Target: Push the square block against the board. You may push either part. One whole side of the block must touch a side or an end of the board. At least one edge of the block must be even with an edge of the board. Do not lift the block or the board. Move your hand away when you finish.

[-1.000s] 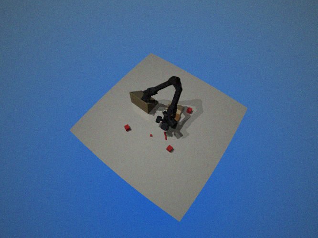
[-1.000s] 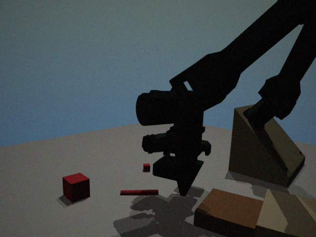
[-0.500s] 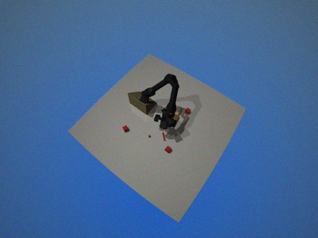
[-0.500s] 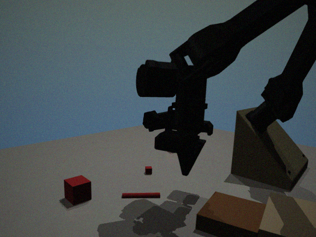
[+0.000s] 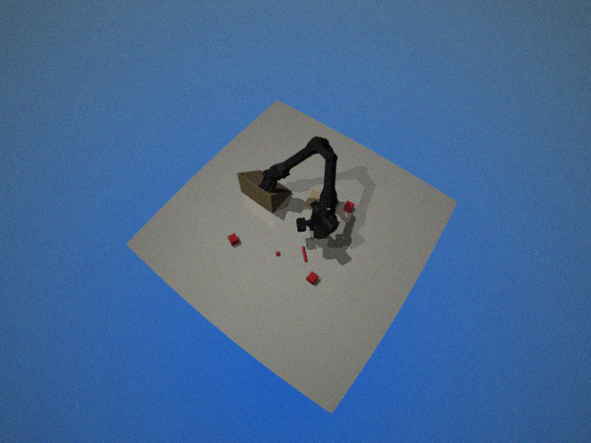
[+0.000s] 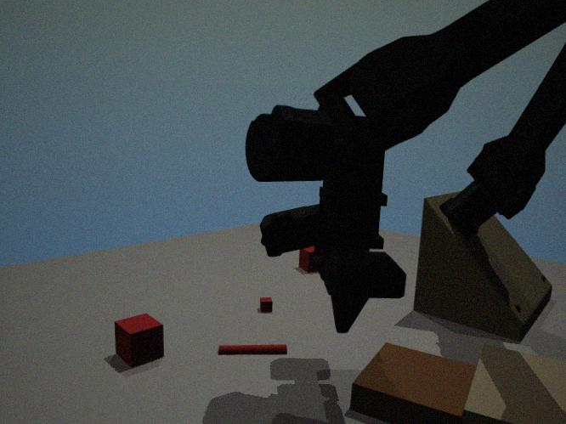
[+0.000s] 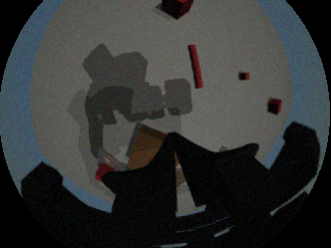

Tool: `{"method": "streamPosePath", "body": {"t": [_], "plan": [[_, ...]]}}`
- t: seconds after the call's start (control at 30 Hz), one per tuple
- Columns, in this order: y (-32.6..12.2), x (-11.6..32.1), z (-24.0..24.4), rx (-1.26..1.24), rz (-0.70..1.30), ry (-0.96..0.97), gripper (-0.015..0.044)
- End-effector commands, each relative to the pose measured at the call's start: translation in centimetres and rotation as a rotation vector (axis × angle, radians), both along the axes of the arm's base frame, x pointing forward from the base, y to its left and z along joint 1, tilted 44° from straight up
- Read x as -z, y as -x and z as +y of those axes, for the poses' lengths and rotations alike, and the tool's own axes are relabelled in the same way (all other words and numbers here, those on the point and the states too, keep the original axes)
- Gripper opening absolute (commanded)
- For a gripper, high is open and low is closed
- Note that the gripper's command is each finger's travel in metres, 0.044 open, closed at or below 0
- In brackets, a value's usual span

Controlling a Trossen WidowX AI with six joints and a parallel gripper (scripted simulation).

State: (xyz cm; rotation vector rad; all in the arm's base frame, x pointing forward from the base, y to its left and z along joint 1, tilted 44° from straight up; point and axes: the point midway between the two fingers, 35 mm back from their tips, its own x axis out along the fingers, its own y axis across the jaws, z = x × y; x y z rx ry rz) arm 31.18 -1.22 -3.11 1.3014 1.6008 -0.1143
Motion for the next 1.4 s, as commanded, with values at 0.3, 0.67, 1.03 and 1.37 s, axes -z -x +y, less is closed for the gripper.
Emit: {"method": "streamPosePath", "body": {"t": [0.3,0.67,1.03,1.37], "plan": [[-3.0,-2.9,2.2,-0.300,-0.291,0.049,0.0000],[-4.9,-5.3,4.5,-0.580,-0.544,0.085,0.0000],[-5.9,-5.7,6.6,-0.720,-0.672,0.101,0.0000],[-6.2,-2.7,9.6,-0.719,-0.673,0.098,0.0000]]}}
